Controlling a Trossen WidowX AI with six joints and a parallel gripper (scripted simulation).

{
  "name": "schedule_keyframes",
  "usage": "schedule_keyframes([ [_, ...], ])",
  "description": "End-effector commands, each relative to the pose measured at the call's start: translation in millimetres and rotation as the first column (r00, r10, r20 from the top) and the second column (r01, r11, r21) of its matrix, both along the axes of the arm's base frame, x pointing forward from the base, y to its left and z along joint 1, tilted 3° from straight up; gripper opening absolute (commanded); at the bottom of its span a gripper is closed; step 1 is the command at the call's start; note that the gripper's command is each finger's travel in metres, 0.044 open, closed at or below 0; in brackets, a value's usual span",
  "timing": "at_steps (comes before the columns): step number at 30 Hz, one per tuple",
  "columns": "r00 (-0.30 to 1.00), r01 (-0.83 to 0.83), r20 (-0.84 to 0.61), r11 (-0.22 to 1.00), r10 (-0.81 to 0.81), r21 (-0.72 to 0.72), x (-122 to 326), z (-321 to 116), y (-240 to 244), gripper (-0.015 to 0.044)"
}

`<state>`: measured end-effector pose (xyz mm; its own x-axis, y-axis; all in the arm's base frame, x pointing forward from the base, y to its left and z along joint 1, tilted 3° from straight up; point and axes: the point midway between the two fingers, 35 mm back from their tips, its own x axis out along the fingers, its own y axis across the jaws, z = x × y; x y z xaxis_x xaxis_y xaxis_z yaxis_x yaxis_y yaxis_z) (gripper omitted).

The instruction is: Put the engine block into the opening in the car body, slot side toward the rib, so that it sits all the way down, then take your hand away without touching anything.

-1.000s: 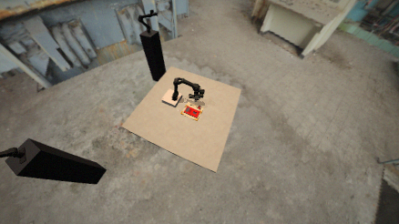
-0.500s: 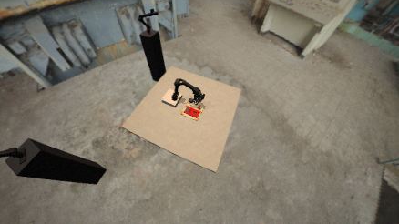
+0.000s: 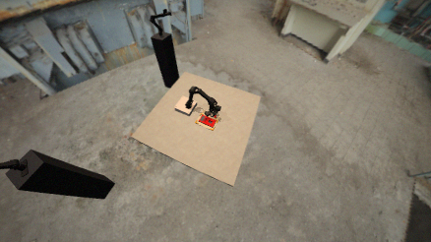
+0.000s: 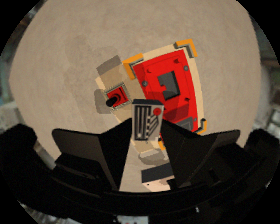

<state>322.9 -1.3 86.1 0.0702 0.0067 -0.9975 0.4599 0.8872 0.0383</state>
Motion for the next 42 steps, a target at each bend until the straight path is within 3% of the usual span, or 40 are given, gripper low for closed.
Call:
schedule_keyframes([
  [1, 0.996, -0.092, 0.008, 0.996, 0.092, -0.004, 5, -3, -12, 0.0000],
  [21, 0.904, -0.428, 0.008, 0.903, 0.428, -0.043, 18, -21, -67, 0.0000],
  [27, 0.883, -0.469, 0.007, 0.882, 0.470, -0.047, 18, -21, -67, 0.0157],
  [42, 0.913, -0.408, 0.009, 0.912, 0.409, -0.041, 18, -21, -67, 0.0159],
])
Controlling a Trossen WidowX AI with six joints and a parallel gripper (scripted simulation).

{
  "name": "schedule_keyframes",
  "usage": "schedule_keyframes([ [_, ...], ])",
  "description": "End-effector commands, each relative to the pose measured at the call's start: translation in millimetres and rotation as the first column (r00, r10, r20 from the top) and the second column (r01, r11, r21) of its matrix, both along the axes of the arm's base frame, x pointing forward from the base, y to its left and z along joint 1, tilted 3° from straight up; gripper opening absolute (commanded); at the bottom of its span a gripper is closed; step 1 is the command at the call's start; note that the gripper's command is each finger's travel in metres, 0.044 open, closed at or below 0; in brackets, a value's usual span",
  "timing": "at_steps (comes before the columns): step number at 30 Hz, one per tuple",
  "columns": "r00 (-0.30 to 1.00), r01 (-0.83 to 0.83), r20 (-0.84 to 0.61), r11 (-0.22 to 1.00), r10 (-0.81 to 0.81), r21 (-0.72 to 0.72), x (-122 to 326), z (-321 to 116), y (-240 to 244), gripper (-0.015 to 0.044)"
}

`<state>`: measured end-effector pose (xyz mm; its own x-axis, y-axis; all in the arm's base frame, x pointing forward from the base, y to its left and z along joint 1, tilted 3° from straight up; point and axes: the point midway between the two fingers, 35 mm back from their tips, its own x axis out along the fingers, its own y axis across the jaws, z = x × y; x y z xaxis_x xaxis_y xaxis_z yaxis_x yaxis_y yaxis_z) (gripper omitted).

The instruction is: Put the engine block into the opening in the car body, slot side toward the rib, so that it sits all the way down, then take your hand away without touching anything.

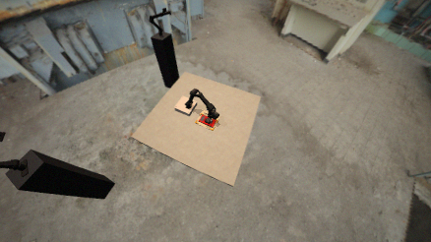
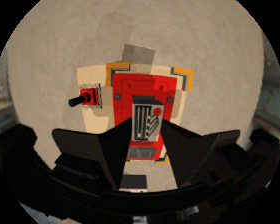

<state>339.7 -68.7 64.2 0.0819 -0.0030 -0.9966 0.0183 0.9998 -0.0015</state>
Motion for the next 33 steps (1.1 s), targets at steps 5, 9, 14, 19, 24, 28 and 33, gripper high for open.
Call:
schedule_keyframes([
  [5, 0.999, 0.042, 0.005, 0.999, -0.042, 0.008, 0.9, 0.6, 0.4, 0.0159],
  [9, 0.999, 0.046, 0.005, 0.999, -0.046, 0.008, 1.1, 0.7, 0.6, 0.0159],
  [14, 0.999, 0.054, 0.005, 0.999, -0.054, 0.009, 1.8, 1.2, 1.1, 0.0159],
  [19, 0.999, 0.054, 0.005, 0.999, -0.054, 0.009, 1.8, 1.2, 1.1, 0.0159],
  [24, 0.999, 0.054, 0.005, 0.999, -0.054, 0.009, 1.8, 1.2, 1.1, 0.0159],
  [28, 1.000, 0.026, 0.005, 1.000, -0.026, 0.006, 1.8, 1.2, 1.1, 0.0159],
  [33, 0.999, -0.053, 0.005, 0.999, 0.053, -0.001, 1.8, 1.0, 1.2, 0.0159],
])
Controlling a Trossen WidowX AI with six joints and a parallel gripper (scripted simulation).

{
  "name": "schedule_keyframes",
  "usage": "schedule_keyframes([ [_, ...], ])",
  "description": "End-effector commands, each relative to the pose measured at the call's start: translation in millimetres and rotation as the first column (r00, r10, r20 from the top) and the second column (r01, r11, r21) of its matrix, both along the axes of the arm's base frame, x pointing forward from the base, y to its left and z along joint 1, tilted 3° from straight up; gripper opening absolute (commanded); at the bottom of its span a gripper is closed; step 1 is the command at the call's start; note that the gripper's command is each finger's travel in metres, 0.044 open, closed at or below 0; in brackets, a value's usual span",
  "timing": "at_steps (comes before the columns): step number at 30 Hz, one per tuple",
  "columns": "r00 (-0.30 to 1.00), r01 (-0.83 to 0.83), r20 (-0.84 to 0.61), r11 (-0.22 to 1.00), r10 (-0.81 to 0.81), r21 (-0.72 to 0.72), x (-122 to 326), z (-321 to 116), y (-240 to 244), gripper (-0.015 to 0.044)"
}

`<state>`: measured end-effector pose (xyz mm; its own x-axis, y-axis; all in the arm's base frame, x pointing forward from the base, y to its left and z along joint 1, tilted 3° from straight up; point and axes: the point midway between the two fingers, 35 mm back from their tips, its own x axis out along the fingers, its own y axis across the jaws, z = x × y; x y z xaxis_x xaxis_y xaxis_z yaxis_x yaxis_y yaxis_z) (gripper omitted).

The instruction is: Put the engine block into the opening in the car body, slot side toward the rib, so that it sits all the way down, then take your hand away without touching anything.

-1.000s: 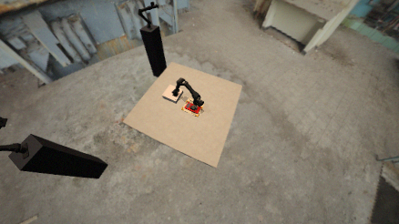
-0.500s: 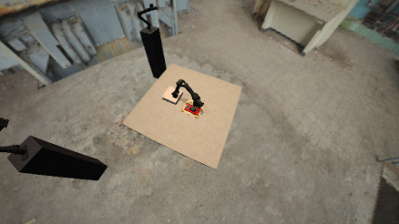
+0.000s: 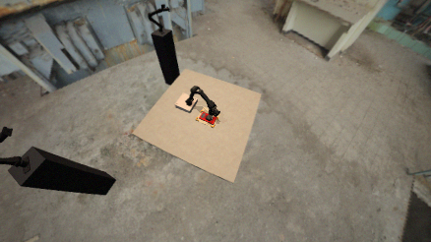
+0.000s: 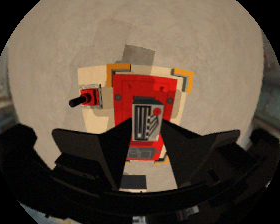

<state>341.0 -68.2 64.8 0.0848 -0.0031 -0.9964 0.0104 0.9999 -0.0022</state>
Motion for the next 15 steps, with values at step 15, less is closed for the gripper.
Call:
schedule_keyframes([
  [15, 0.994, 0.105, 0.001, 0.994, -0.105, 0.013, 0.6, -2.1, 0.7, 0.0159],
])
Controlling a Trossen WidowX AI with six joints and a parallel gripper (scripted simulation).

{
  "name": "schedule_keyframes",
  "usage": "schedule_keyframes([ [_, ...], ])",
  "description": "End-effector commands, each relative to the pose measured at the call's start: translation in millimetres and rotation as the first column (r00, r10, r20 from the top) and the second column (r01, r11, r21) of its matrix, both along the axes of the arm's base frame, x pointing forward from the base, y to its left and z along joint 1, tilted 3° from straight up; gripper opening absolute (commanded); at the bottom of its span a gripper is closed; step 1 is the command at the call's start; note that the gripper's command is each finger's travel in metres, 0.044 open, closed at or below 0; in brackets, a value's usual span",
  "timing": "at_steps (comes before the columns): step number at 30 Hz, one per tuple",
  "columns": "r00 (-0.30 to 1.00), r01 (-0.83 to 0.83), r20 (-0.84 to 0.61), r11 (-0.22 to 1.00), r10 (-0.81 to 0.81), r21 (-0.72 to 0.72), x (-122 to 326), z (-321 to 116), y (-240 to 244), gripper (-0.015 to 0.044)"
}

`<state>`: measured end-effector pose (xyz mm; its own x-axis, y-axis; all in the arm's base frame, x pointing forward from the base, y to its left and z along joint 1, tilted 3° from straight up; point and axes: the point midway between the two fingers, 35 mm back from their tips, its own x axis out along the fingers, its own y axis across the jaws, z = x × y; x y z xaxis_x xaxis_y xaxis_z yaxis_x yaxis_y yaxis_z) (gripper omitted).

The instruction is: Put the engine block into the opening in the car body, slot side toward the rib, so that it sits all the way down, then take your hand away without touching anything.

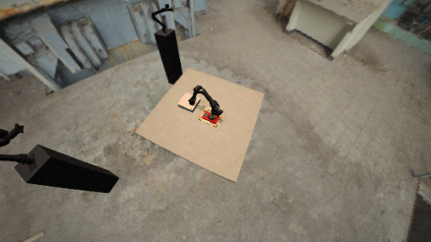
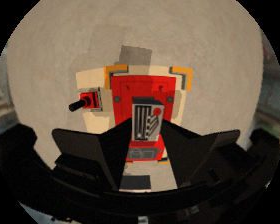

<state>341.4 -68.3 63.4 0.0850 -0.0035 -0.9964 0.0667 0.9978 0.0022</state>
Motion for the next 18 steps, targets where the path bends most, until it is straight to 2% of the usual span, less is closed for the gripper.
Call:
schedule_keyframes([
  [1, 0.999, 0.042, 0.001, 0.999, -0.042, 0.008, 0.3, -0.9, 0.8, 0.0159],
  [10, 0.998, -0.061, 0.001, 0.998, 0.061, -0.001, 0.3, -2.2, 0.7, 0.0159],
  [18, 0.999, -0.039, 0.002, 0.999, 0.039, 0.001, 0.5, -3.4, 0.7, 0.0159],
])
